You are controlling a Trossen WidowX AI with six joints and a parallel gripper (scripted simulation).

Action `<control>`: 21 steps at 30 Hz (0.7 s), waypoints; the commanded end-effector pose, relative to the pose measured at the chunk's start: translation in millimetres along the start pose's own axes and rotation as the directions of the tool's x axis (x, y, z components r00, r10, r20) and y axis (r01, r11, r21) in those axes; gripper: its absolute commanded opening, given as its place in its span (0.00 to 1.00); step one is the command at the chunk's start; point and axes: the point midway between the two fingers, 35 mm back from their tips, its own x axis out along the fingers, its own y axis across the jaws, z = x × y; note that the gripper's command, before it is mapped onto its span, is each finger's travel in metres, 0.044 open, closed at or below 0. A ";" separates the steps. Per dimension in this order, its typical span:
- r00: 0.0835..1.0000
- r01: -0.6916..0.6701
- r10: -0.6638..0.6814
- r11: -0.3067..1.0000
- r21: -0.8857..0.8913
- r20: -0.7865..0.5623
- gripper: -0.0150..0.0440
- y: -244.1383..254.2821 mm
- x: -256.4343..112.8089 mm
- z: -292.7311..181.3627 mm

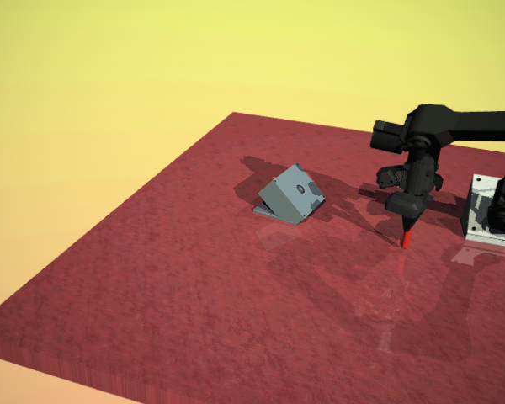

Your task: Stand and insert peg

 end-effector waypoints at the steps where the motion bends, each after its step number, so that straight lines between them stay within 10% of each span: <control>1: 1.000 0.007 -0.007 1.000 -0.002 0.004 0.25 -1.1 -11.2 2.2; 21: 1.000 0.001 -0.001 1.000 0.001 0.002 0.25 0.3 -67.2 5.7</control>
